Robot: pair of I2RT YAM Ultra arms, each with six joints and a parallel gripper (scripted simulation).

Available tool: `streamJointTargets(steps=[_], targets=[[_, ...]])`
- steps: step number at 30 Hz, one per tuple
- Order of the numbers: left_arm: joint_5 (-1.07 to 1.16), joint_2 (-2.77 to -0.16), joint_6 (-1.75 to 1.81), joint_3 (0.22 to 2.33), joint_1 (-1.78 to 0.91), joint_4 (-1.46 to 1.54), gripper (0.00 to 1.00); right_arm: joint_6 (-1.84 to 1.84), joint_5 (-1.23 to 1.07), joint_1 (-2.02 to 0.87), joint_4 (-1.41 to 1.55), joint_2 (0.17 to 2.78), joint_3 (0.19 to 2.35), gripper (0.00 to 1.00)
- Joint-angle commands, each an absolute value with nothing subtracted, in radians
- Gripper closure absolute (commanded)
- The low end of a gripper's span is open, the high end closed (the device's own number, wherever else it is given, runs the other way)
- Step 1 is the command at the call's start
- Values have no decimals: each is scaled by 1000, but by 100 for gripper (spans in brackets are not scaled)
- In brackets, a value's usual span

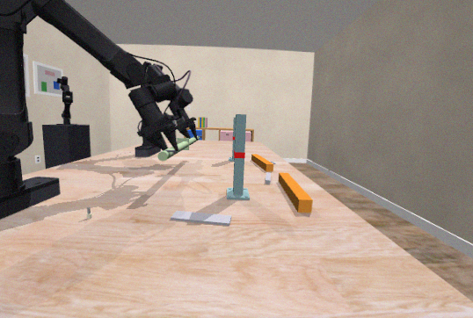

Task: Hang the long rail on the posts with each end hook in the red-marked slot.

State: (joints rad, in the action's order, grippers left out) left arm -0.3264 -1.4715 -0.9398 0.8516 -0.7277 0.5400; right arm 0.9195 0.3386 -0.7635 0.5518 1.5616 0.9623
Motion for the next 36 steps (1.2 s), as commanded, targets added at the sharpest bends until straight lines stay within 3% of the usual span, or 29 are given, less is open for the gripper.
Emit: streamJointTargets(steps=[1,36], targets=[[-334,-1497,-998,926,-687,532,81,968,345,-725,548,1594,1029,81],[-235,-1823,-1201,1296,-478,498,81,1117,275,-558,571,1930,1449,81]])
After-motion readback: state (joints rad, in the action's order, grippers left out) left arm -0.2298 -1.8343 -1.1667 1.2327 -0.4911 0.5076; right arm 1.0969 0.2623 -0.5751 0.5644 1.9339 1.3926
